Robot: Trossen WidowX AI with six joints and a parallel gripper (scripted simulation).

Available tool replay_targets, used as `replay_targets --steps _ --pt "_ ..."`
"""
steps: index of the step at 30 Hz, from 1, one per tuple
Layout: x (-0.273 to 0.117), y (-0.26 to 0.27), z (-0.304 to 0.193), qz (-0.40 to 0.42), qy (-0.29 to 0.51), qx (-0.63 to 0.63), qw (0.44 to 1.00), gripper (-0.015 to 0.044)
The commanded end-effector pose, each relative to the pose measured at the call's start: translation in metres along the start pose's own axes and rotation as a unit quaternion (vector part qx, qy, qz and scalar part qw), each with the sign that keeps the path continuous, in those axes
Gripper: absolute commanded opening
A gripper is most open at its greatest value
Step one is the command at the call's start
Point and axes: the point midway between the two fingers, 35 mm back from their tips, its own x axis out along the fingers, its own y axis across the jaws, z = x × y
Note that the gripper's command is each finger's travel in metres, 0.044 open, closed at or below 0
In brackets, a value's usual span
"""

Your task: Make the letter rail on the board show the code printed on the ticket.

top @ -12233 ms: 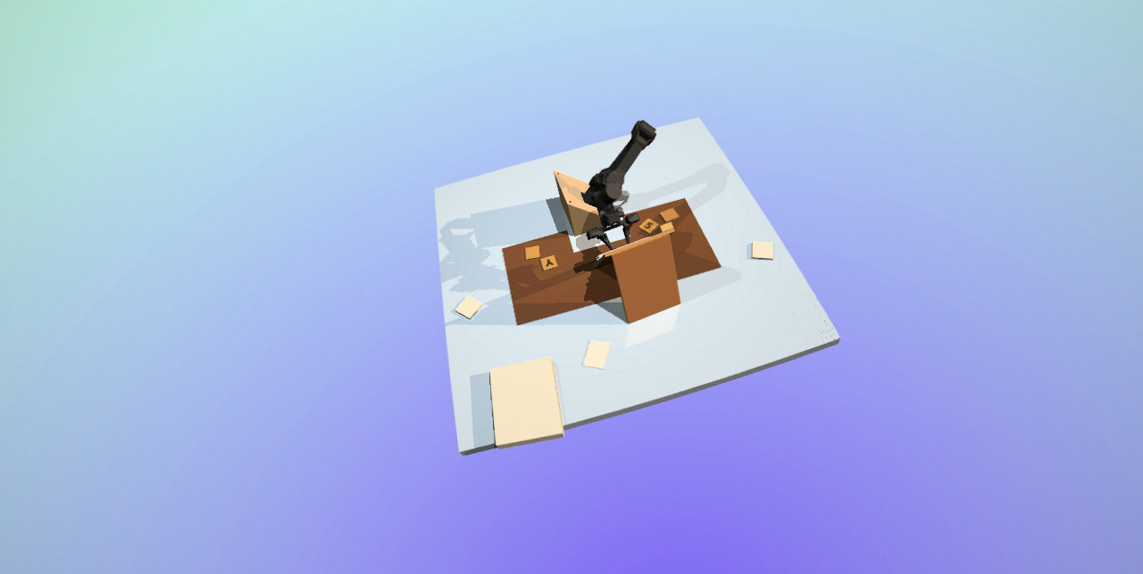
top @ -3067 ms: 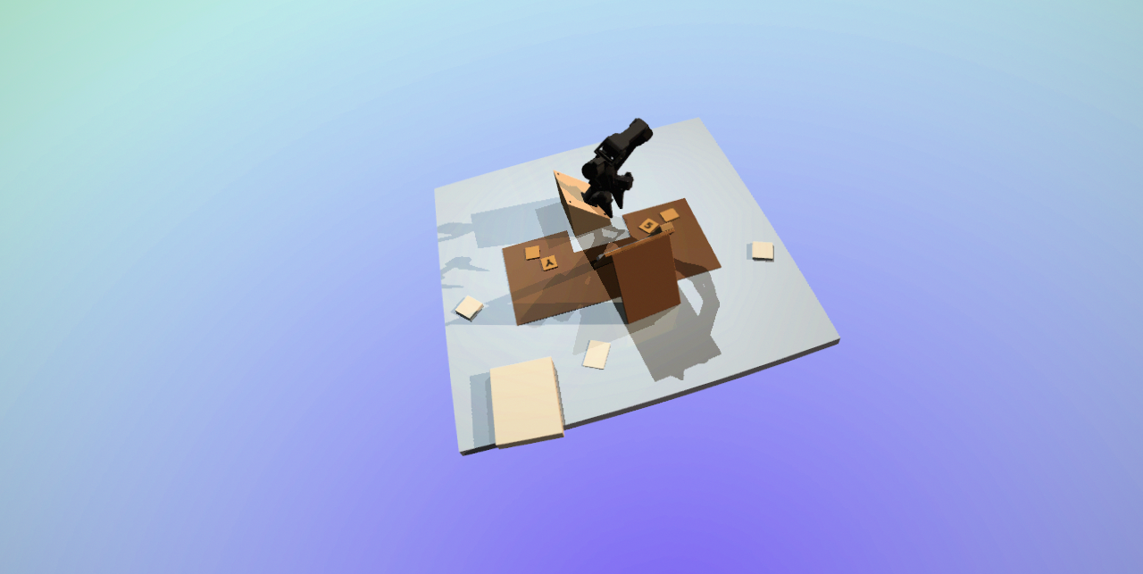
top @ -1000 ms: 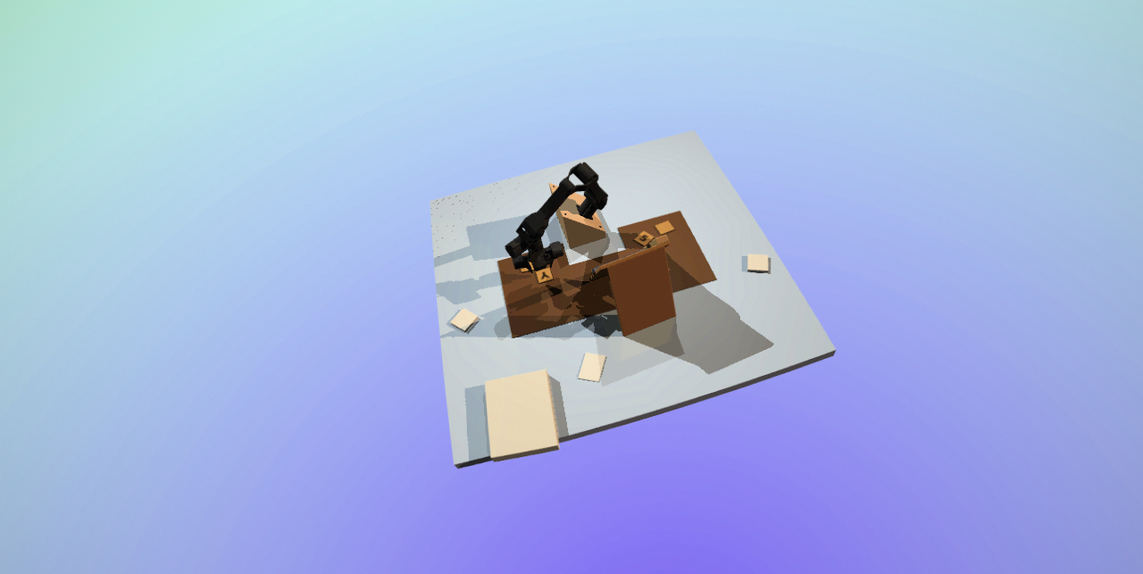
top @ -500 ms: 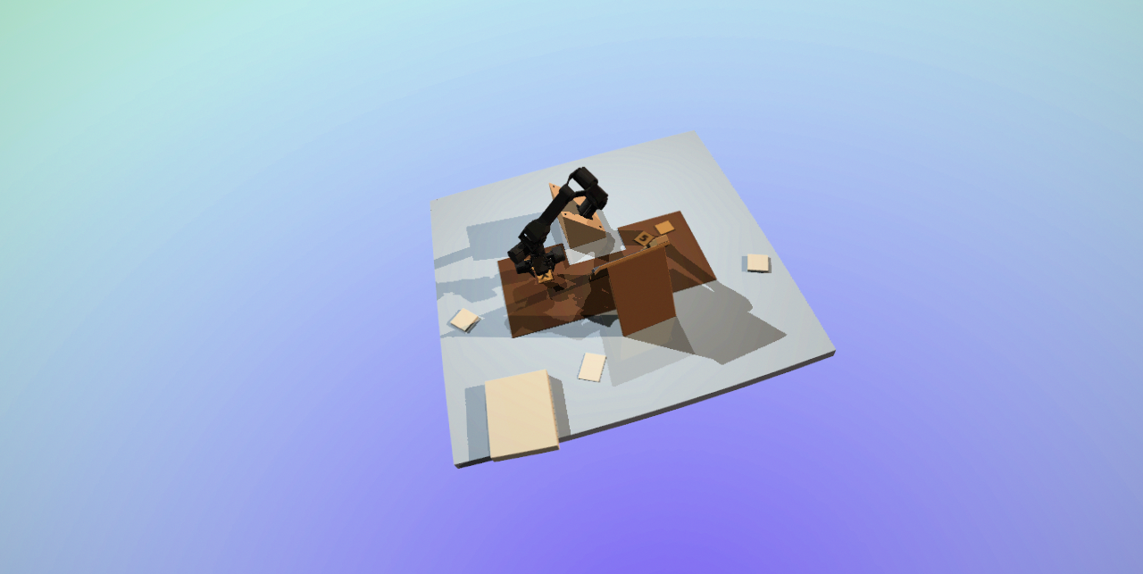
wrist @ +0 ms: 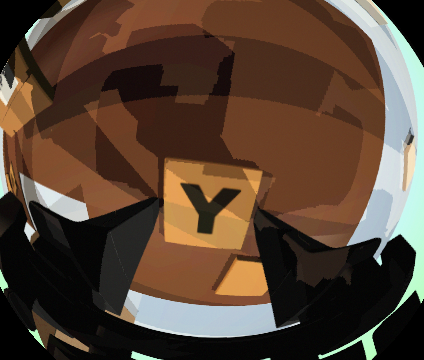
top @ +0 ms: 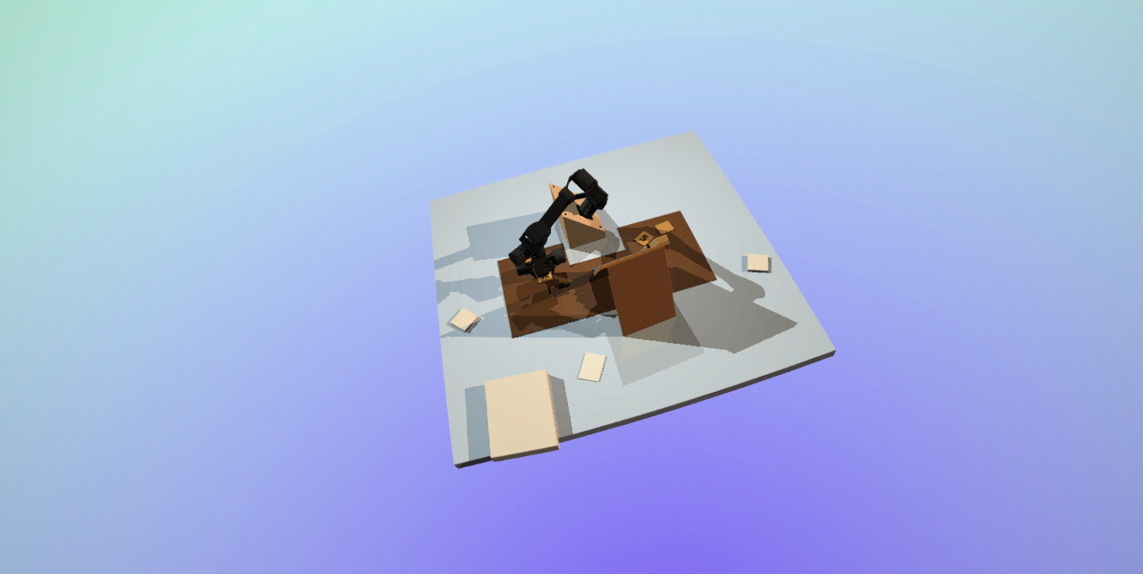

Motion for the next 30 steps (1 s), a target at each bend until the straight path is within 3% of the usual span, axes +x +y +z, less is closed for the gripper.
replay_targets --steps 1,10,18,30 --pt "0.0 0.0 0.001 0.0 -0.003 0.001 1.0 0.0274" --pt "0.0 0.0 0.001 0.0 -0.003 0.001 1.0 0.0214" --pt "-0.006 0.0 0.0 0.0 -0.003 0.002 1.0 0.0004" --pt "-0.013 0.001 0.0 0.0 -0.002 0.002 1.0 0.0"
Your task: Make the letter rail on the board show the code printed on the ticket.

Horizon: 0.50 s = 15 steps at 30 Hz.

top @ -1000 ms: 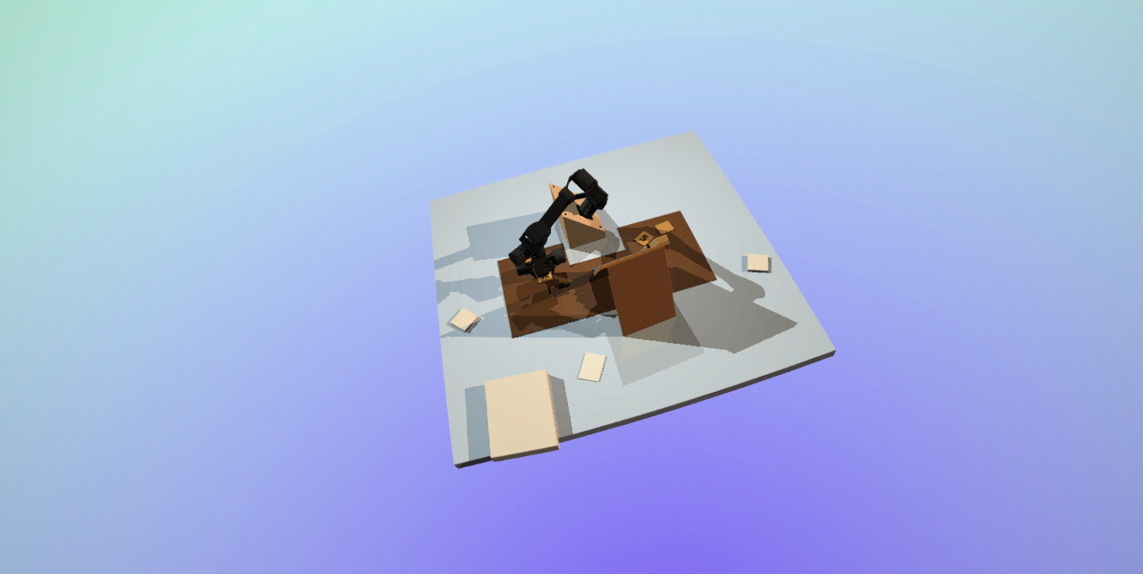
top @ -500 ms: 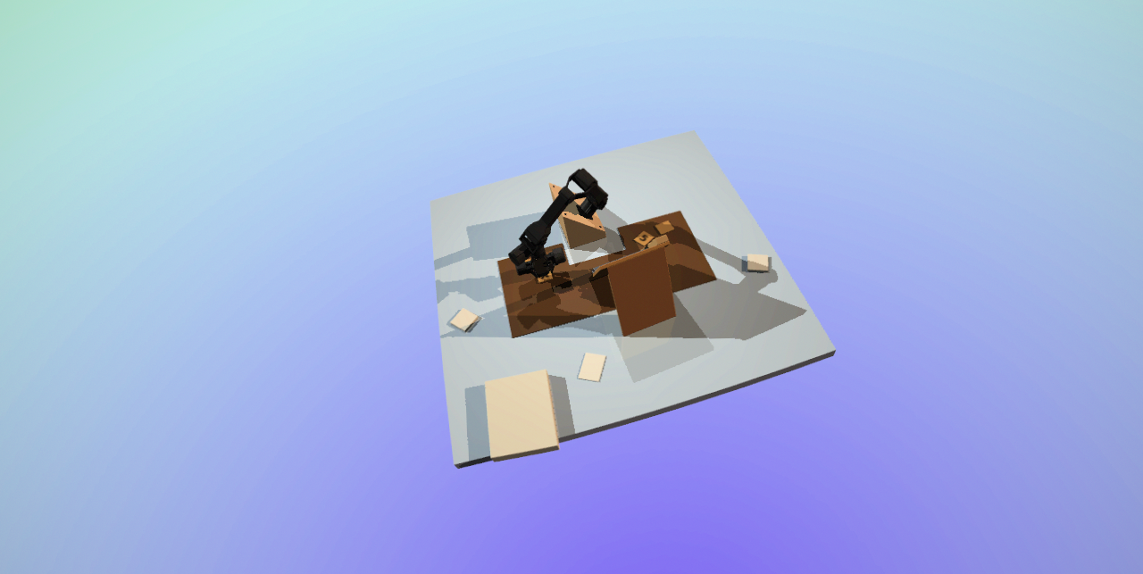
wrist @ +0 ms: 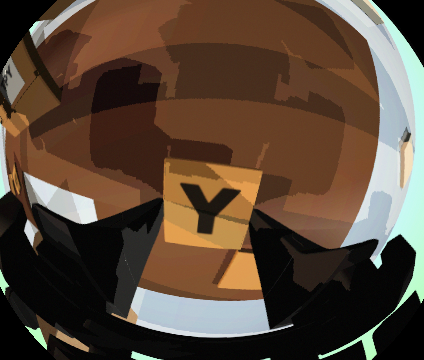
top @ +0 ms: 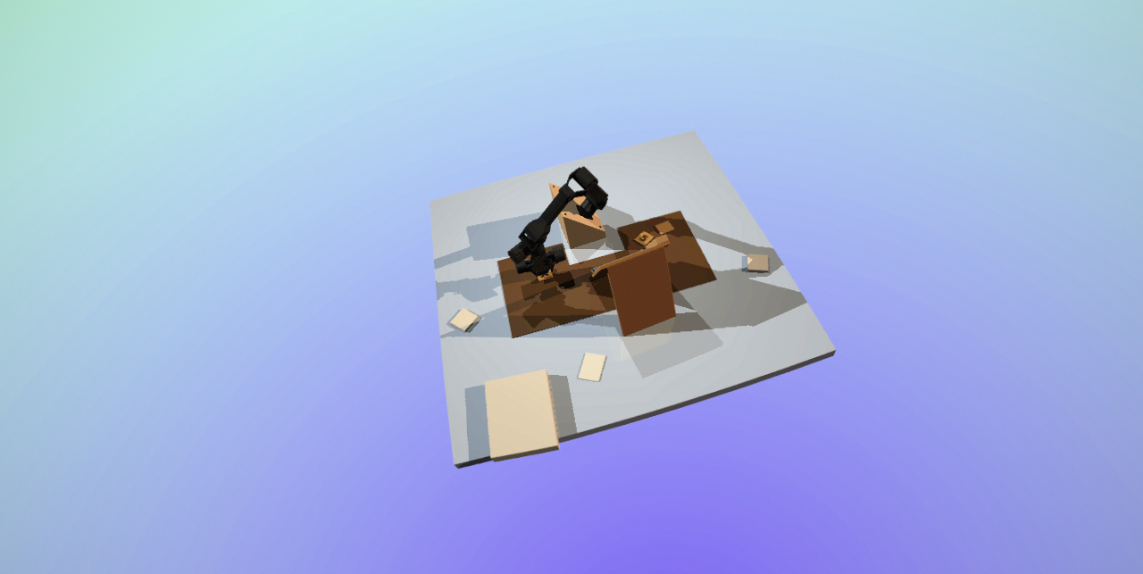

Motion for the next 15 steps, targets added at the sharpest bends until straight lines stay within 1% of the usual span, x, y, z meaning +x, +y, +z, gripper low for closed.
replay_targets --steps 1,15 --pt "-0.0034 -0.0001 0.0 -0.002 0.001 -0.002 1.0 0.0" --pt "-0.0114 0.0008 0.0002 -0.002 0.001 -0.002 1.0 0.0"
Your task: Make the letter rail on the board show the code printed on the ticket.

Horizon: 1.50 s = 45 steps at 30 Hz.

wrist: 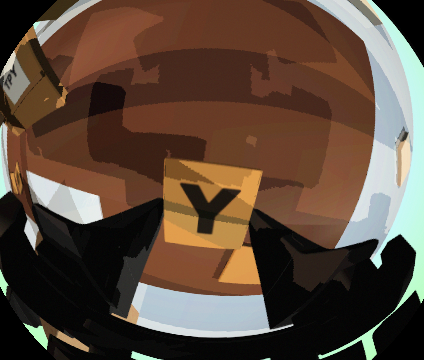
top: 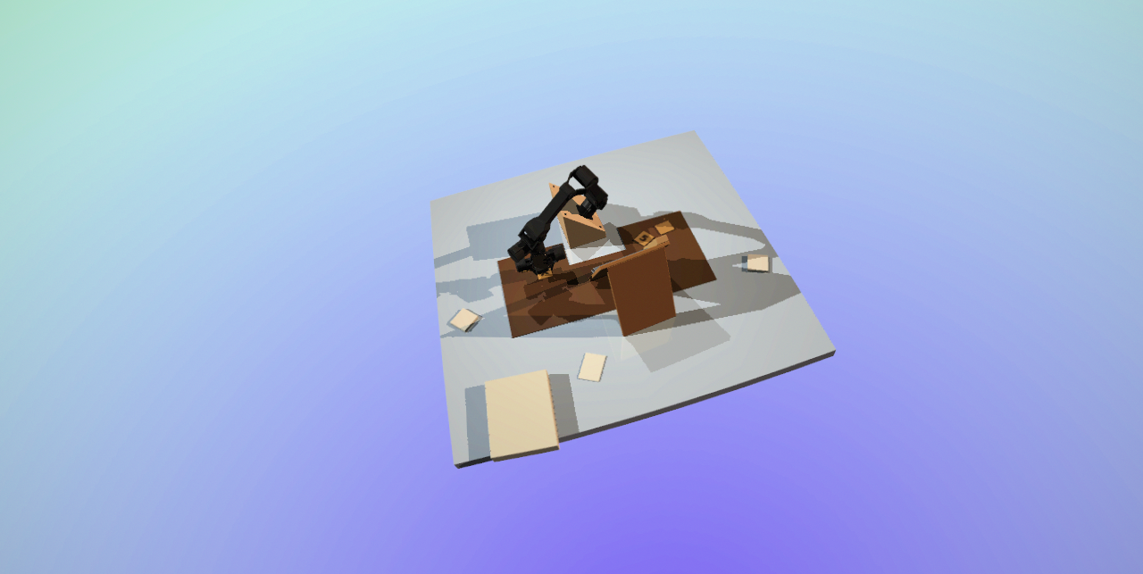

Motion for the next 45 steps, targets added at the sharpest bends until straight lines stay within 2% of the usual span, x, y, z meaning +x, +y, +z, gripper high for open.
replay_targets --steps 1,19,32,45 --pt "-0.003 0.0 0.0 -0.002 0.001 -0.002 1.0 0.0" --pt "-0.011 0.0 0.004 -0.006 -0.01 0.003 1.0 0.0" --pt "-0.04 -0.006 0.077 -0.065 -0.207 0.036 0.975 0.0" --pt "-0.092 0.03 0.14 -0.032 -0.387 0.006 0.922 0.0"
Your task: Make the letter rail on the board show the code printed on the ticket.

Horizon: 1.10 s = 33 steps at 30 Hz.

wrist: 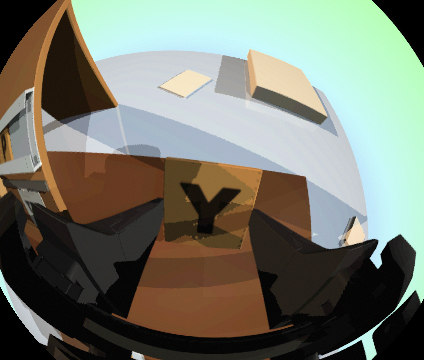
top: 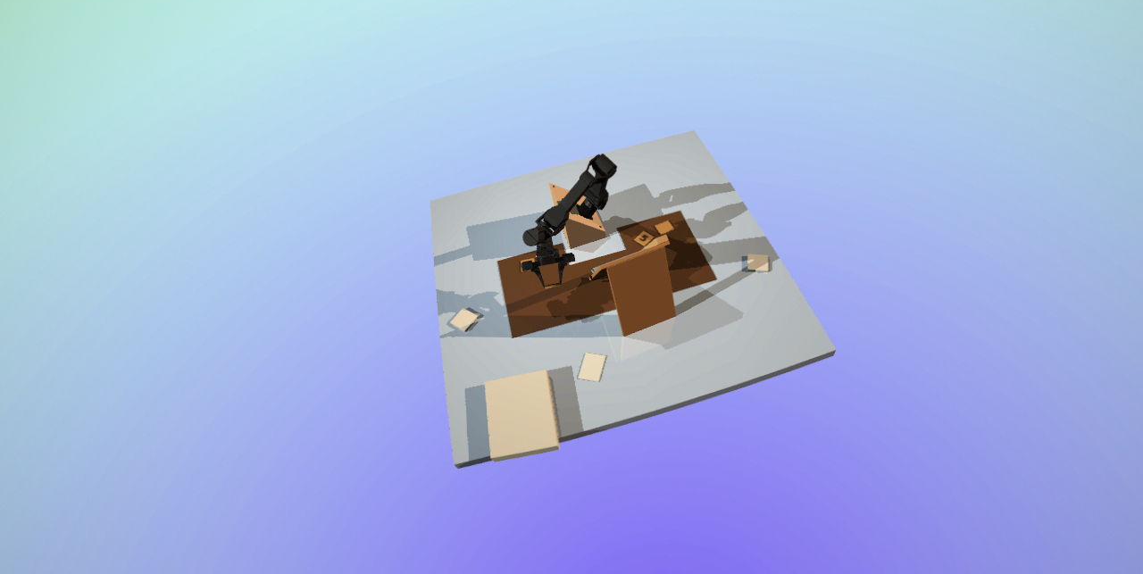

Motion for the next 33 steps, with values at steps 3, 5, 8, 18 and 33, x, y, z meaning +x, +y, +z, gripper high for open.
replay_targets --steps 3,5,8,18,33 --pt "-0.008 0.024 0.032 0.039 -0.069 -0.01 0.997 0.0" --pt "-0.011 0.035 0.042 0.057 -0.089 -0.016 0.994 0.0" --pt "-0.015 0.047 0.052 0.078 -0.109 -0.022 0.991 0.0" --pt "-0.016 0.048 0.052 0.08 -0.111 -0.023 0.99 0.0" --pt "-0.016 0.052 0.05 0.08 -0.111 -0.023 0.99 0.0"
